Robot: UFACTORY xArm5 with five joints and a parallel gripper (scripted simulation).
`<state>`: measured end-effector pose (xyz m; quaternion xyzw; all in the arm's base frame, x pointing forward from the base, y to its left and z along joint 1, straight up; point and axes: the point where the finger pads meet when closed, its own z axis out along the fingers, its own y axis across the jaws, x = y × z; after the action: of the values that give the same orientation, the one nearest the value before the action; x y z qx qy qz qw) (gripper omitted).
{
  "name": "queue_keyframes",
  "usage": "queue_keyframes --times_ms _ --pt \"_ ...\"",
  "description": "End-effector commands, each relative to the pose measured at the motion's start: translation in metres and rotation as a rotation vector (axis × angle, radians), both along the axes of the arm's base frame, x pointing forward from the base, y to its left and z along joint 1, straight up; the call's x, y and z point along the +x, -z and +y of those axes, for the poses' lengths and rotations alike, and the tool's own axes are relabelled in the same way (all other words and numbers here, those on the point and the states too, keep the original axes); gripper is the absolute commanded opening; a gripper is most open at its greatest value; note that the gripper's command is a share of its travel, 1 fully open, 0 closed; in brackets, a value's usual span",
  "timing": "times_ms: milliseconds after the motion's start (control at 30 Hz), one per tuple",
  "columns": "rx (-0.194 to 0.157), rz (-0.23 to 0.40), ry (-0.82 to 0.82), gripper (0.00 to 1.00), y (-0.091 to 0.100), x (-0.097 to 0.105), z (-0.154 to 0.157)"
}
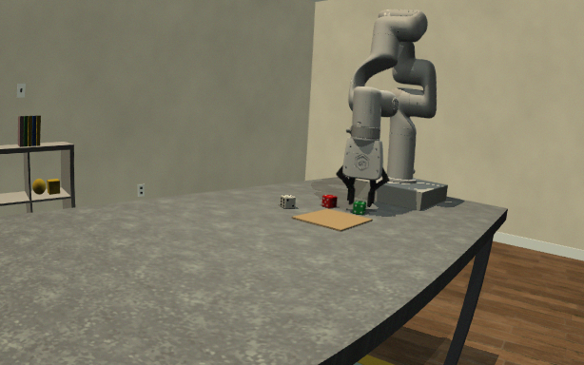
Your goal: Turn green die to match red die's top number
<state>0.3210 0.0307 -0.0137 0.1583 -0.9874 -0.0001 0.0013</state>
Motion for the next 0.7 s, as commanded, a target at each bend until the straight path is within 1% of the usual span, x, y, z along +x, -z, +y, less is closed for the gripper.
queue_keyframes --times_ms 0,300,667 --pt "0.000 -0.003 0.000 0.47 0.0097 0.0015 0.0002" --pt "0.000 -0.003 0.000 0.47 0.0178 0.0015 0.0002" --pt "0.000 -0.003 0.000 0.47 0.0185 0.0015 0.0002"
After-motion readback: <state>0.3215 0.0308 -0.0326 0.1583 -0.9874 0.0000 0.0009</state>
